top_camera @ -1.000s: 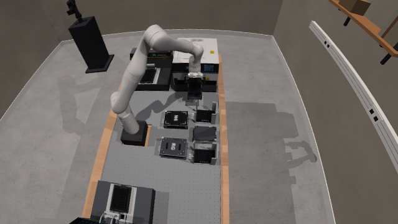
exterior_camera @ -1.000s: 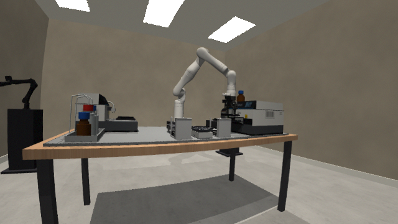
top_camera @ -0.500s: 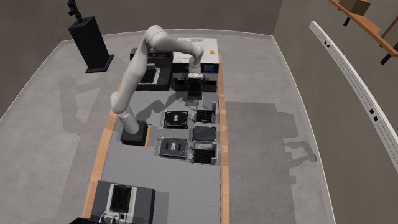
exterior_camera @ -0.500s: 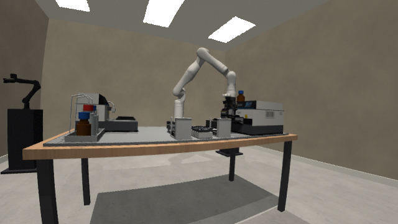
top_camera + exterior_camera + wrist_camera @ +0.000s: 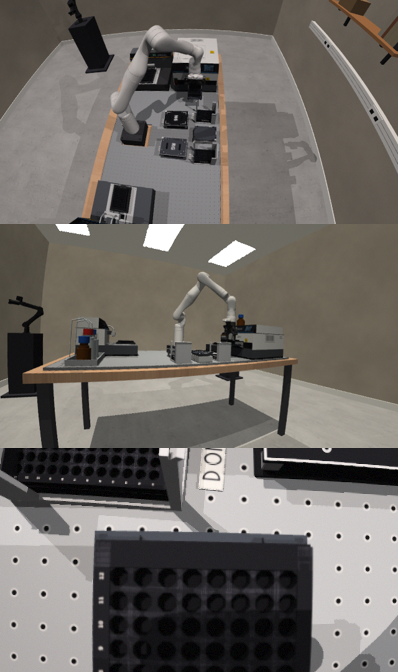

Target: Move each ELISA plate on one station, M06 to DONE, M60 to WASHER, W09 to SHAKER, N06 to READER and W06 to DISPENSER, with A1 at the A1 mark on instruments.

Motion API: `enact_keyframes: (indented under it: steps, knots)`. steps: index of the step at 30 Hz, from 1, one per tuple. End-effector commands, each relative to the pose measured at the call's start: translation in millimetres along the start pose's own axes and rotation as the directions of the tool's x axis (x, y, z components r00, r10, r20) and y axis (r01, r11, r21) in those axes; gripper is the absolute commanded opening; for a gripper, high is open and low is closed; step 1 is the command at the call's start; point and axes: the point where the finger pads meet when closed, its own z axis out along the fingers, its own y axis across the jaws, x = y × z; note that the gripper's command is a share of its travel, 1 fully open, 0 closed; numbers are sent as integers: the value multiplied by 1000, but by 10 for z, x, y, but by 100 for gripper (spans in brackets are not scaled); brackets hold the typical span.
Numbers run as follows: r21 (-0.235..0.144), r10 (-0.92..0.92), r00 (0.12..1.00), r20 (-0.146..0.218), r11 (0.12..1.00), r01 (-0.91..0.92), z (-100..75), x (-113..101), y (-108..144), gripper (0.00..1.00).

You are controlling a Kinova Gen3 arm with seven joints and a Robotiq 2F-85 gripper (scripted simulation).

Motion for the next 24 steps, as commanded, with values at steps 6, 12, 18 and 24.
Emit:
enact_keyframes:
  steps: [6, 12, 18, 24]
  knots:
    - [2, 0, 1000, 1, 1000, 0, 105, -3, -4, 94]
    - [2, 0, 1000, 1, 1000, 0, 106, -3, -4, 94]
    - [2, 0, 1000, 1, 1000, 0, 105, -3, -4, 94]
    - [2, 0, 1000, 1, 1000, 0, 104, -3, -4, 94]
